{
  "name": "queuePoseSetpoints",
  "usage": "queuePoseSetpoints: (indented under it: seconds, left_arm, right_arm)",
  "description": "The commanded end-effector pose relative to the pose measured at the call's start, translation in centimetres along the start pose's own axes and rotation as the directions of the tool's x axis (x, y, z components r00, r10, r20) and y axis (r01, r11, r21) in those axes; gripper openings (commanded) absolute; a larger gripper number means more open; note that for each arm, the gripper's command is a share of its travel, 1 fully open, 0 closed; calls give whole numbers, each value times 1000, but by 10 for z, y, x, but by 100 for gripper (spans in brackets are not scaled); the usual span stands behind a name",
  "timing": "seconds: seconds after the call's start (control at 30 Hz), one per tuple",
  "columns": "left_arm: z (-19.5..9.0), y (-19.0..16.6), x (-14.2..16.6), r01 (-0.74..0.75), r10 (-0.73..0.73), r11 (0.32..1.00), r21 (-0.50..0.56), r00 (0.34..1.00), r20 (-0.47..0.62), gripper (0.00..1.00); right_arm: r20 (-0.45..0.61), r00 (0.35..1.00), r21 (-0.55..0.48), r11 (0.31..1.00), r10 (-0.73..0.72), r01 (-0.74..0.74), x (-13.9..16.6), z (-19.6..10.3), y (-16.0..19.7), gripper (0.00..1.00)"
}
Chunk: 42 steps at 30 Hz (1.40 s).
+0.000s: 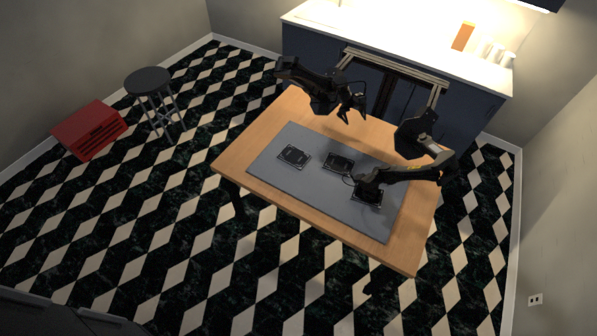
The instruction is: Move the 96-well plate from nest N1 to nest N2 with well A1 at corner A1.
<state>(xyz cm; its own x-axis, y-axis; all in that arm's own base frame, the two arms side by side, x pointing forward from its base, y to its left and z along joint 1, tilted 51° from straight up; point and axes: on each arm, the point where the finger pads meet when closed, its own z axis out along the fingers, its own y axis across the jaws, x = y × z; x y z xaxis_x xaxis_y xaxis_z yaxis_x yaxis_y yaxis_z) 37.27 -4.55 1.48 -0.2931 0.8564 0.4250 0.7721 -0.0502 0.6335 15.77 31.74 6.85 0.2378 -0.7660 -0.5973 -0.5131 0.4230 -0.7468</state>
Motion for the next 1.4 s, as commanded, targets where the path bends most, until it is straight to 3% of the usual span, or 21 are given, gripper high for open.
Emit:
queuePoseSetpoints:
  seconds: [0.0, 0.37, 0.43, 0.8, 1.2, 1.37]
  left_arm:
    - [16, -7, -3, -13, 13, 1000, 9, 1000, 9, 80]
    - [-3, 5, -2, -6, 6, 1000, 3, 1000, 4, 80]
    - [-3, 5, -2, -6, 6, 1000, 3, 1000, 4, 100]
    - [-16, -1, -2, 22, -21, 999, -32, 1000, 15, 100]
    - [-46, 21, -4, 38, -37, 998, -44, 999, 23, 100]
    - [-97, 24, -3, 39, -38, 998, -43, 999, 27, 100]
  right_arm:
    - [3, 1000, -10, 1000, -18, 18, 2, -2, 4, 100]
    - [3, 1000, -10, 1000, -18, 18, 2, -2, 4, 100]
    - [3, 1000, -10, 1000, -18, 18, 2, -2, 4, 100]
    - [3, 1000, -10, 1000, -18, 18, 2, -2, 4, 100]
    - [3, 1000, -10, 1000, -18, 18, 2, -2, 4, 100]
    - [3, 1000, -10, 1000, -18, 18, 2, -2, 4, 100]
